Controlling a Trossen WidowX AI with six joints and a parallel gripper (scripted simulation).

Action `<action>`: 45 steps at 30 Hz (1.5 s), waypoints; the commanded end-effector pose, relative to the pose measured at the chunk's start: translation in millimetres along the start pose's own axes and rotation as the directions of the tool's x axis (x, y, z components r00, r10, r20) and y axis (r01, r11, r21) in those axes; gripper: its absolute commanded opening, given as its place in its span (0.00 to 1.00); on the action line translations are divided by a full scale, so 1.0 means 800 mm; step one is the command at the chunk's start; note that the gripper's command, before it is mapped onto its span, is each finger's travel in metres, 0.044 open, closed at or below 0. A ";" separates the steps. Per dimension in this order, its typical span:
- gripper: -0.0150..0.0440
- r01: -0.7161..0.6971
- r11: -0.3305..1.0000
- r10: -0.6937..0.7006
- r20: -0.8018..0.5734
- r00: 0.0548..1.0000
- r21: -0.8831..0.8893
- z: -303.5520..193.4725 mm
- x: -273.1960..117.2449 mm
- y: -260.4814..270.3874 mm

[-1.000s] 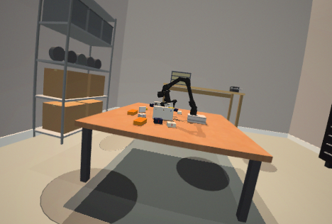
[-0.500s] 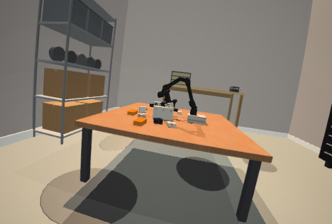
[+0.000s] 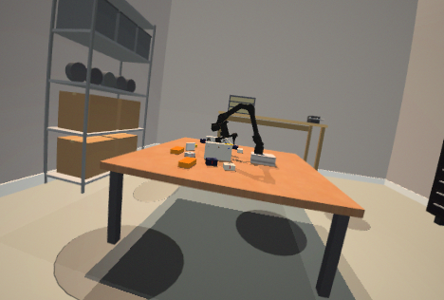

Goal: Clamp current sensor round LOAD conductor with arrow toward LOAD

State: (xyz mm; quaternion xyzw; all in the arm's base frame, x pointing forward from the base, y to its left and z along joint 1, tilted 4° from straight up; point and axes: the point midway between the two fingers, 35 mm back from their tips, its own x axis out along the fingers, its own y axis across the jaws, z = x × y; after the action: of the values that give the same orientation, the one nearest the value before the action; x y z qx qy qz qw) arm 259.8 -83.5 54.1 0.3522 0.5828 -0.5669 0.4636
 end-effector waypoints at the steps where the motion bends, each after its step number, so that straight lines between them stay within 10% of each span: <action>1: 1.00 0.010 1.000 -0.010 0.001 1.000 -0.003 -0.001 -0.001 -0.007; 45: 1.00 0.010 1.000 -0.010 0.001 1.000 -0.003 -0.001 -0.007 -0.013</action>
State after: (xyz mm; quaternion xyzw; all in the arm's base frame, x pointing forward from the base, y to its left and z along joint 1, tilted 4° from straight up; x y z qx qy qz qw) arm 258.5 -83.8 55.4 0.3548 0.5807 -0.5659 0.4654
